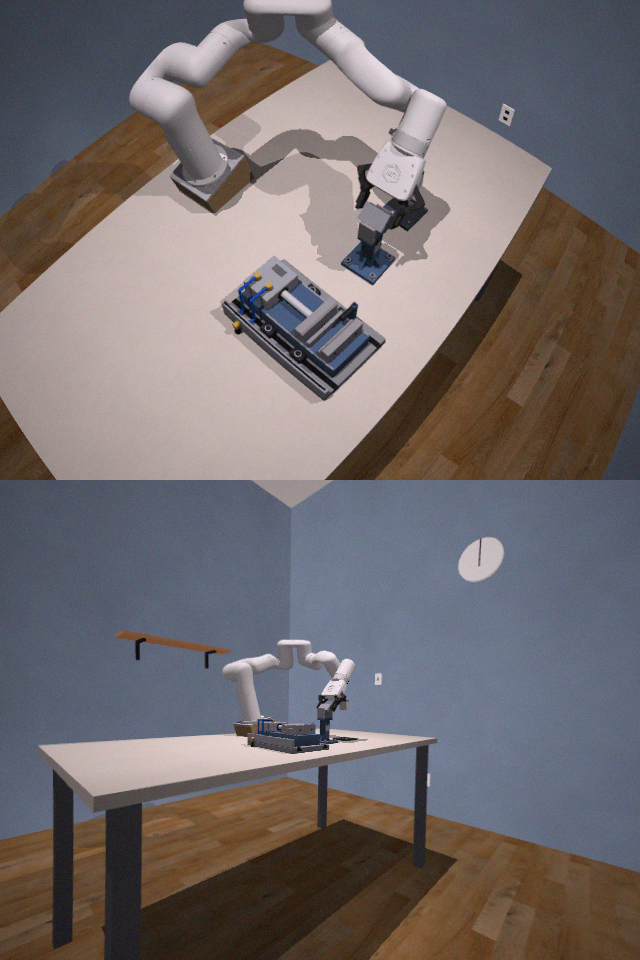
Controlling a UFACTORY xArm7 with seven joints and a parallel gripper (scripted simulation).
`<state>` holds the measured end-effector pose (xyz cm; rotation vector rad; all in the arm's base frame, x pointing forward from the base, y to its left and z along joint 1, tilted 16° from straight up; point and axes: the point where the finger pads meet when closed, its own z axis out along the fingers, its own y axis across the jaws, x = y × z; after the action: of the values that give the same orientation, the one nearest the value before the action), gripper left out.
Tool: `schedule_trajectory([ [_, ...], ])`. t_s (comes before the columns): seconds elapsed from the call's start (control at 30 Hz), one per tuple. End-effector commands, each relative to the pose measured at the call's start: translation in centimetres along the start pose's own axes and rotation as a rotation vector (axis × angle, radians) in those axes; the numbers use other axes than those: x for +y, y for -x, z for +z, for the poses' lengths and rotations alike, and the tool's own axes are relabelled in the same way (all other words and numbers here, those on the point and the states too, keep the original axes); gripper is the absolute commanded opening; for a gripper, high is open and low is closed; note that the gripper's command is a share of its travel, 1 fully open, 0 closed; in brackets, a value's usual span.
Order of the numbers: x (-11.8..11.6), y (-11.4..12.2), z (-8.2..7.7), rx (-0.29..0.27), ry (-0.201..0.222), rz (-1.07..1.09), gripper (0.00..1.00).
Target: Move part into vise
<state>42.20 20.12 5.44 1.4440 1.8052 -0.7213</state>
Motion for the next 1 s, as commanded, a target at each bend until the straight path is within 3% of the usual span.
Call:
schedule_trajectory([
  [0.0,0.1,0.12,-0.17,0.035,0.003,0.002,0.89],
  [0.73,0.1,0.31,-0.15,0.209,0.004,0.001,0.89],
  [0.97,0.1,0.4,-0.12,0.29,0.004,0.001,0.89],
])
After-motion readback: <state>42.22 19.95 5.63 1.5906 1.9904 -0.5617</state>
